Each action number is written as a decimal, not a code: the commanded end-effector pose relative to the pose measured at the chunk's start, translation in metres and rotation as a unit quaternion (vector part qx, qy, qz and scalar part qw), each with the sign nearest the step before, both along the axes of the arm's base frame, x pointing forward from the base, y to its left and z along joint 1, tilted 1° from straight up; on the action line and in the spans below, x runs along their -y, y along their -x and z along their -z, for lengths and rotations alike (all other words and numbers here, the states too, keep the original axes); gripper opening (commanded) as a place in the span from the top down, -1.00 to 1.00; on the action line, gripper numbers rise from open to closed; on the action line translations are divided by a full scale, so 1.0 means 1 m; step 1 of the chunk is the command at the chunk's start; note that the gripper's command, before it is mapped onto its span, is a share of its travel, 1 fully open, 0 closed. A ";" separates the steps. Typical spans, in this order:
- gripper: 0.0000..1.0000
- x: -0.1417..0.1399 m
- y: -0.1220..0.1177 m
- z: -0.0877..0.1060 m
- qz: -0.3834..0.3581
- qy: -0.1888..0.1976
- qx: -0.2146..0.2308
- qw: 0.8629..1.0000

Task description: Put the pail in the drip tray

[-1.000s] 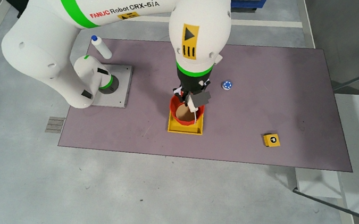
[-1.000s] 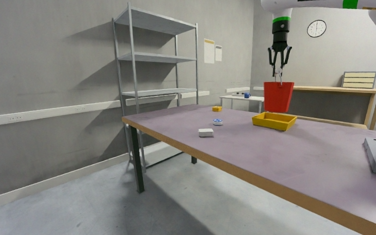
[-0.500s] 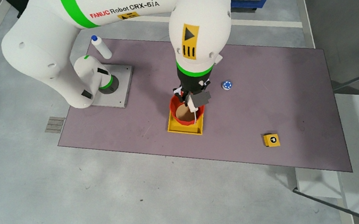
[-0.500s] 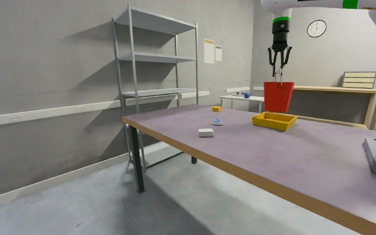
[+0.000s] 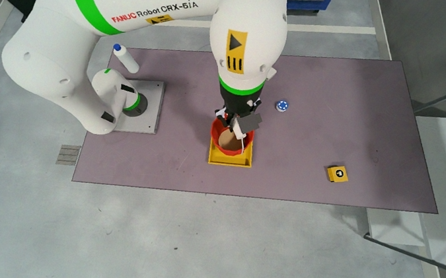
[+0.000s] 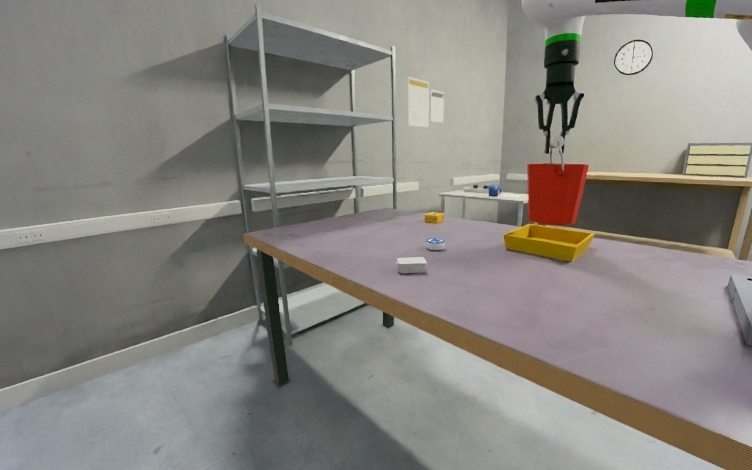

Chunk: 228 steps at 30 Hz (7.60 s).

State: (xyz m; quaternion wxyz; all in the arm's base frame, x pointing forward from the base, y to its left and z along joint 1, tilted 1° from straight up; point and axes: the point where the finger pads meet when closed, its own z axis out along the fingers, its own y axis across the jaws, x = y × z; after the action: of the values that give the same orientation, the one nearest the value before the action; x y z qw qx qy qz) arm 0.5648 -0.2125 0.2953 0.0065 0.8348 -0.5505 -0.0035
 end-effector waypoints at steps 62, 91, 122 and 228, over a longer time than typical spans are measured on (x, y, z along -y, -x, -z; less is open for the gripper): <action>0.80 0.000 0.000 0.017 0.000 0.000 0.001 1.000; 0.80 0.001 0.000 0.048 0.000 0.000 0.001 1.000; 0.80 0.001 0.001 0.077 0.000 0.000 0.001 1.000; -1.00 0.001 0.001 0.083 0.000 0.000 0.001 1.000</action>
State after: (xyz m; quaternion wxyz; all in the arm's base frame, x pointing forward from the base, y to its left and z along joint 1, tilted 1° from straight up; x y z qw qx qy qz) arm 0.5637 -0.2135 0.2105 0.0065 0.8348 -0.5505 -0.0034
